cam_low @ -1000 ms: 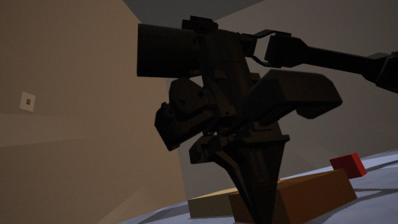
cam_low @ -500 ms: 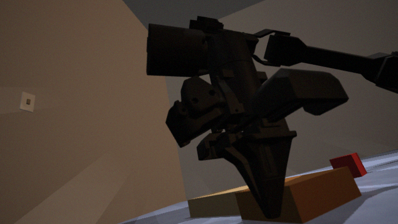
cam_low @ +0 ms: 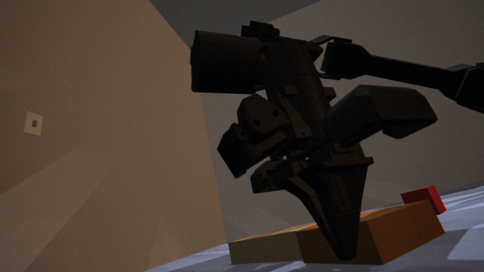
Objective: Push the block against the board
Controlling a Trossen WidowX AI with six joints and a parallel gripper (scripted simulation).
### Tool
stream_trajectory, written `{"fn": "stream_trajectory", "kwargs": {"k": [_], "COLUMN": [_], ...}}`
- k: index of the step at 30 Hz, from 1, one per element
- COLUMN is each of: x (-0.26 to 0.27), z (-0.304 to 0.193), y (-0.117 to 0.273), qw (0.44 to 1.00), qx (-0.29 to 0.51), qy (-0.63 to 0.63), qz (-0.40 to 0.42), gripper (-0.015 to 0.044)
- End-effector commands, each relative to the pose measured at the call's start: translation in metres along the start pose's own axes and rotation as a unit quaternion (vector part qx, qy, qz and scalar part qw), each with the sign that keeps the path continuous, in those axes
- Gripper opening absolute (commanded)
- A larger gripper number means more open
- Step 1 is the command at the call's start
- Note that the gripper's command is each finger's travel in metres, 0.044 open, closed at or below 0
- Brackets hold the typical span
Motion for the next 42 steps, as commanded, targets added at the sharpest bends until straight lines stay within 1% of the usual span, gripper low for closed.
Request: {"fn": "stream_trajectory", "kwargs": {"k": [1, 25, 42], "x": [-0.001, -0.006, -0.003], "z": [-0.006, -0.029, -0.004], "y": [-0.001, 0.000, 0.000], "qw": [1.000, 1.000, 1.000], "qx": [0.004, 0.011, 0.015], "qy": [0.000, 0.001, 0.000], "qz": [-0.002, -0.004, -0.005], "gripper": [0.0000, 0.0000, 0.0000]}}
Point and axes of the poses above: the point midway between the two fingers, 35 mm back from their tips, its own y axis back along the fingers, its own x axis across the jaws, z = x × y, the point moved 6 cm from there along y, back along the fingers, and after that the axes turned 6 degrees about -y, right-handed, at the moved point
